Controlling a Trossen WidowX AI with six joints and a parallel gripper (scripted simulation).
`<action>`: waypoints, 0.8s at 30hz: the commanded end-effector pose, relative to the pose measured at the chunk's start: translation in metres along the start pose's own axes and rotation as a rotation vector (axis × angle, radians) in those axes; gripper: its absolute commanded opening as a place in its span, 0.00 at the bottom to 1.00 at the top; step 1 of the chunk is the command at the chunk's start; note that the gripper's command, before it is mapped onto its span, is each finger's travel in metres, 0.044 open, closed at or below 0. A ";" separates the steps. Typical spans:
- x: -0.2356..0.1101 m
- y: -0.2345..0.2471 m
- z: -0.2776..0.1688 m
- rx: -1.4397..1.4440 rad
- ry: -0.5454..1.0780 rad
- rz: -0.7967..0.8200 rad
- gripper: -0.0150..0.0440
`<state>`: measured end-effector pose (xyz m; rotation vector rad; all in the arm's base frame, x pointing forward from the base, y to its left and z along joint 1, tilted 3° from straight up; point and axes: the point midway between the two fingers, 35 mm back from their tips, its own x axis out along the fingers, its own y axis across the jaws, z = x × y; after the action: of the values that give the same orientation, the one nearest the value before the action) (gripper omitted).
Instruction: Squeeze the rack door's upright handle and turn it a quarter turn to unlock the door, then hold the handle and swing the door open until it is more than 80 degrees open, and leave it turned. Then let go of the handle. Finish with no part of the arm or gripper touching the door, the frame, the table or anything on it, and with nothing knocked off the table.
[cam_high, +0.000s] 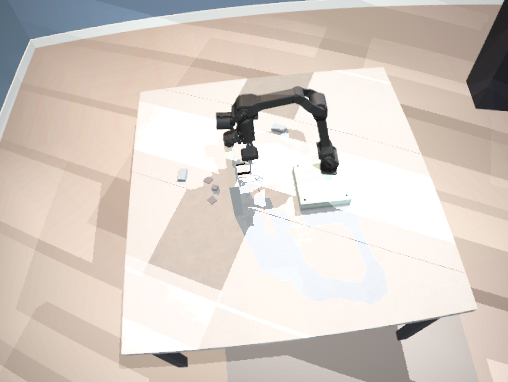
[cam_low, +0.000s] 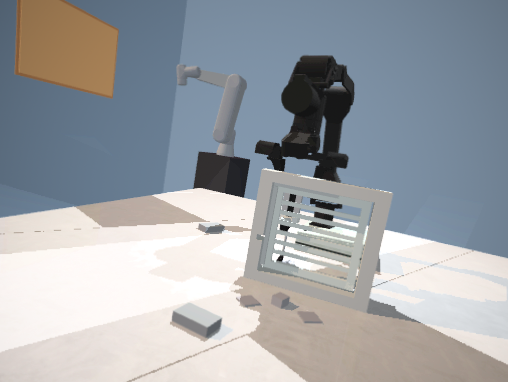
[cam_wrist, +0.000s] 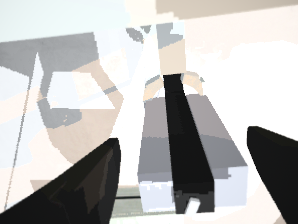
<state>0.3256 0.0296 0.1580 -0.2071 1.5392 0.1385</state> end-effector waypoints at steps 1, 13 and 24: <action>0.005 -0.001 -0.001 -0.004 0.000 -0.005 0.76; 0.014 -0.001 -0.002 -0.005 0.002 -0.004 0.54; 0.014 -0.001 -0.002 -0.005 0.002 -0.004 0.35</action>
<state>0.3242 0.0279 0.1433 -0.2110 1.5431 0.1359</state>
